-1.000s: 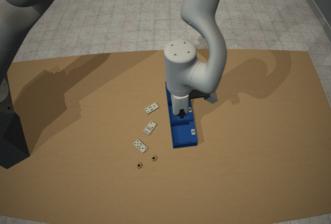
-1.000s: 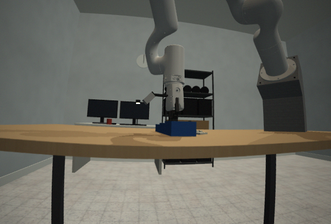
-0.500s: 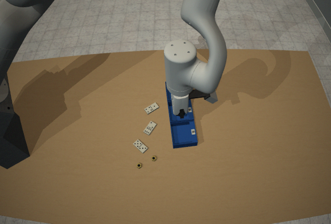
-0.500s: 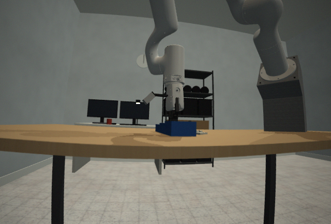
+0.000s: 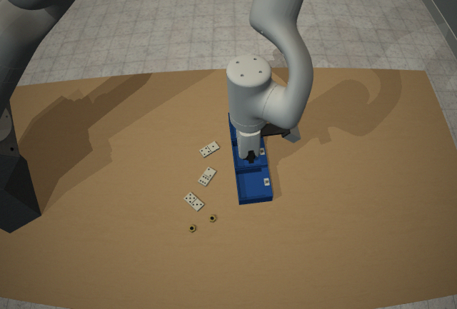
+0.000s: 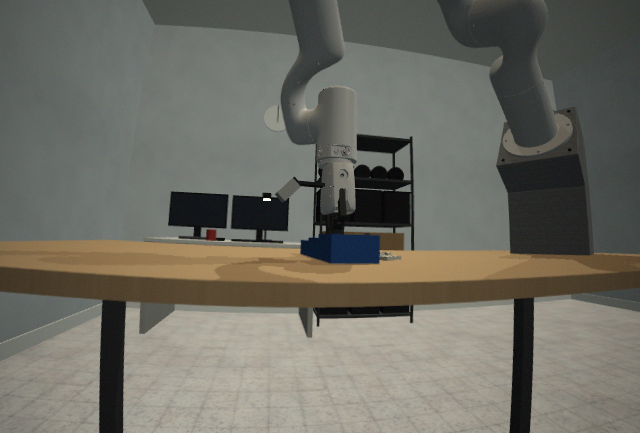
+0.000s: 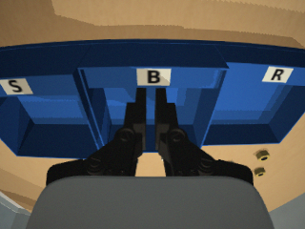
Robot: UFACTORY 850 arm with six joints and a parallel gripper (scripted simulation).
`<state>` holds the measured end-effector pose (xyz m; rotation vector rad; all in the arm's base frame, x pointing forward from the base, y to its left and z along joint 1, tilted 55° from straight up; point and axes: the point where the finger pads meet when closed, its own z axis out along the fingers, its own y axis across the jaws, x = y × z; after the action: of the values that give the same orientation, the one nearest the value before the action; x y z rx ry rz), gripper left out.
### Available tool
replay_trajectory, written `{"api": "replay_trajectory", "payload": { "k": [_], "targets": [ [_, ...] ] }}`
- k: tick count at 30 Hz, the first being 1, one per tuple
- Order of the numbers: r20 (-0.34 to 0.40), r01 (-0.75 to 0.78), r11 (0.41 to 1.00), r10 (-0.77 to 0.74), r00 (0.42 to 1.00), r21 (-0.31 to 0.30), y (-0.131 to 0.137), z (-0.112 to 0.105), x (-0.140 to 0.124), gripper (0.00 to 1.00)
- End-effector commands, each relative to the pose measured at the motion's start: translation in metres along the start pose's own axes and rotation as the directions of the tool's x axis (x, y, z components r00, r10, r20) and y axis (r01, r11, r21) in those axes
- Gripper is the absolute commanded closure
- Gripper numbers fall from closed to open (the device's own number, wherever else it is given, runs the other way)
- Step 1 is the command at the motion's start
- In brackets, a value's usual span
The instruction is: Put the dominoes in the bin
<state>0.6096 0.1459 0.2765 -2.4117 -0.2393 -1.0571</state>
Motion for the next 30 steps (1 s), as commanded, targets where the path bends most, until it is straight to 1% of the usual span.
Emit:
{"api": "replay_trajectory", "payload": {
  "k": [1,13,26,28,30],
  "targets": [
    [-0.001,0.0,1.0,0.0,1.0,0.0,0.0,0.0,0.0,0.93],
    [-0.001,0.0,1.0,0.0,1.0,0.0,0.0,-0.012,0.0,0.93],
    [-0.001,0.0,1.0,0.0,1.0,0.0,0.0,-0.03,0.0,0.93],
    [-0.001,0.0,1.0,0.0,1.0,0.0,0.0,-0.038,0.0,0.93],
    [-0.001,0.0,1.0,0.0,1.0,0.0,0.0,-0.038,0.0,0.93]
  ]
}}
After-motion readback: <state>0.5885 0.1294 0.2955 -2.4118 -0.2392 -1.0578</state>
